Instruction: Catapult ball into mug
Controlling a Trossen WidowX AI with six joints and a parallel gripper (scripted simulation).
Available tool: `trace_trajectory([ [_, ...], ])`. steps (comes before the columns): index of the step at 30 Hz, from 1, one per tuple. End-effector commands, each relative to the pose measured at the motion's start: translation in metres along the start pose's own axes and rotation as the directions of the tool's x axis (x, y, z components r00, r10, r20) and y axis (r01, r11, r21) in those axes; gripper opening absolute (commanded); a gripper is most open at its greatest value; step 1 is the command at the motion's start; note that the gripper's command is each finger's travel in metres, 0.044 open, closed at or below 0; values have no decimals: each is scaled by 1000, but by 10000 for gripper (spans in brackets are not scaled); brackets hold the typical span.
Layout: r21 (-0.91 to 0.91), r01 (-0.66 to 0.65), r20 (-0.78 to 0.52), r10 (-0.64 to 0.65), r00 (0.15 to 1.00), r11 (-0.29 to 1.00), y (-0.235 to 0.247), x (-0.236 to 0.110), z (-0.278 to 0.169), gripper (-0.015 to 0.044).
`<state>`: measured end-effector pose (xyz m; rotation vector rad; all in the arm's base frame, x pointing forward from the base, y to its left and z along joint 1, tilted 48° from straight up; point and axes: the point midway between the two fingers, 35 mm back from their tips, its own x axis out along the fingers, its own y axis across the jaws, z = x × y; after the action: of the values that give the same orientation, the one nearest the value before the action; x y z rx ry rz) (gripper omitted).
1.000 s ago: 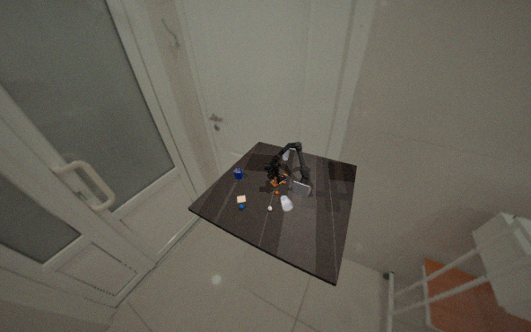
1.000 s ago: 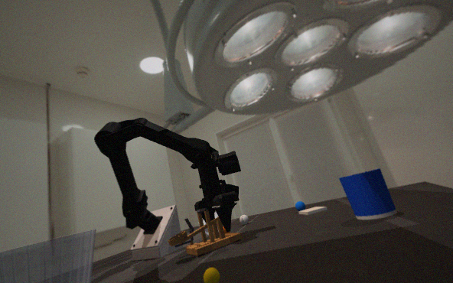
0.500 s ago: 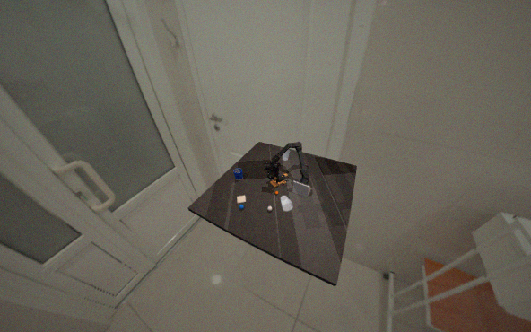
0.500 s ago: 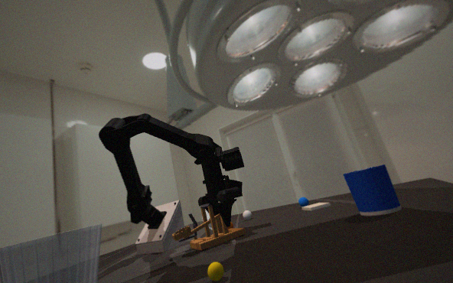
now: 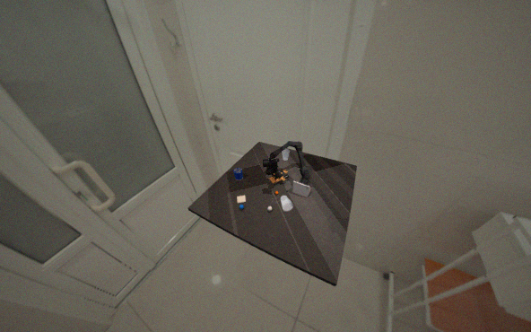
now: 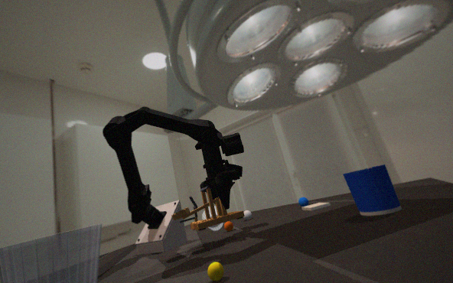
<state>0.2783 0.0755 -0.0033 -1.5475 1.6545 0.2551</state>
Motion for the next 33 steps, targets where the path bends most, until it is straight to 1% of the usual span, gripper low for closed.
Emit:
trace_trajectory([
  [1, 125, 0, 5, -1, 1000, 992, -7, -5, 16, 0],
  [6, 293, 0, 5, -2, 1000, 956, -17, -6, 35, 0],
  [11, 453, 0, 5, -3, 1000, 892, -27, -6, 54, 0],
  [21, 727, 0, 5, -5, 1000, 686, -53, -2, 87, 0],
  [23, 758, 0, 5, -5, 1000, 653, -58, -1, 90, 0],
  [33, 762, 0, 5, -6, 1000, 648, -63, 0, 87, 0],
])
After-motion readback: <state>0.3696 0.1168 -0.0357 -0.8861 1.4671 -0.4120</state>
